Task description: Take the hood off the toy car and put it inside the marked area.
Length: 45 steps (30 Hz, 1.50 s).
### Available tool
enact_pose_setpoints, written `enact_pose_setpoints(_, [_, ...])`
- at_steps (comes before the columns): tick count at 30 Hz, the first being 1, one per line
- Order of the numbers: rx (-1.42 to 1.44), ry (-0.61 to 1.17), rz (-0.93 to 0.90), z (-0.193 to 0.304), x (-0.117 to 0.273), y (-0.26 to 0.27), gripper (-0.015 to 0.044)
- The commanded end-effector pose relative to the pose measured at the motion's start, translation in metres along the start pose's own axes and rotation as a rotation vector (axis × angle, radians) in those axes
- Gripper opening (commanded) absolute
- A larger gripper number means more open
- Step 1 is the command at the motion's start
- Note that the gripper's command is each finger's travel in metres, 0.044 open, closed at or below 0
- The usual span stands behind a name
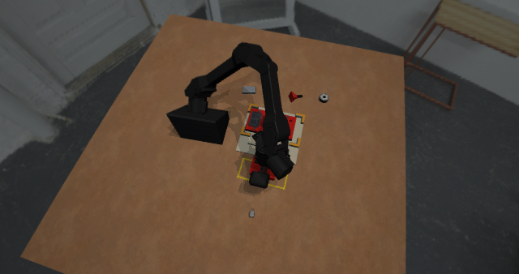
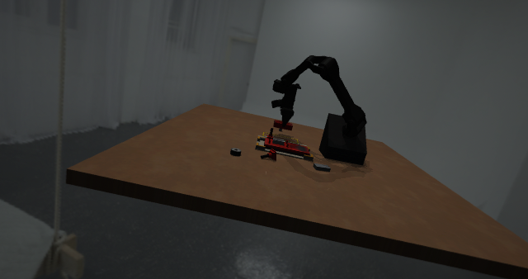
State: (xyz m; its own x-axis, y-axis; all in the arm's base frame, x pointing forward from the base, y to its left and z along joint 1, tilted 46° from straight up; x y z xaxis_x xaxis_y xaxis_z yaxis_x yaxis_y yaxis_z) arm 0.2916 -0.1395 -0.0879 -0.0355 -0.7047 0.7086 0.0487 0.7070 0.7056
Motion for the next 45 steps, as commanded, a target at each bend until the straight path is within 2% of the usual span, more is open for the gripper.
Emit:
enact_pose_setpoints(1, [-0.005,-0.004,-0.005,0.0,-0.003,0.0,0.0])
enact_pose_setpoints(45, [-0.004,-0.004,-0.008,0.001,-0.031,0.002,0.0])
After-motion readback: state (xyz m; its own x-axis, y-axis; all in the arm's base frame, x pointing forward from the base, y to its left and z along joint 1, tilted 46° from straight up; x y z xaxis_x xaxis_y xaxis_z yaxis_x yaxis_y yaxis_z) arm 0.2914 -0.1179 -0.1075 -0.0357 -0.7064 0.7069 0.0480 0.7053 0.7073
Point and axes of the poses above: the point midway between the two fingers, 35 mm back from their tips, its own x axis back along the fingers, its own y axis across the jaws, z = x × y, the point moved 5 cm from there along x, back along the fingers, and after that the axes turned 1 degree about x, right-handed, at the moved point
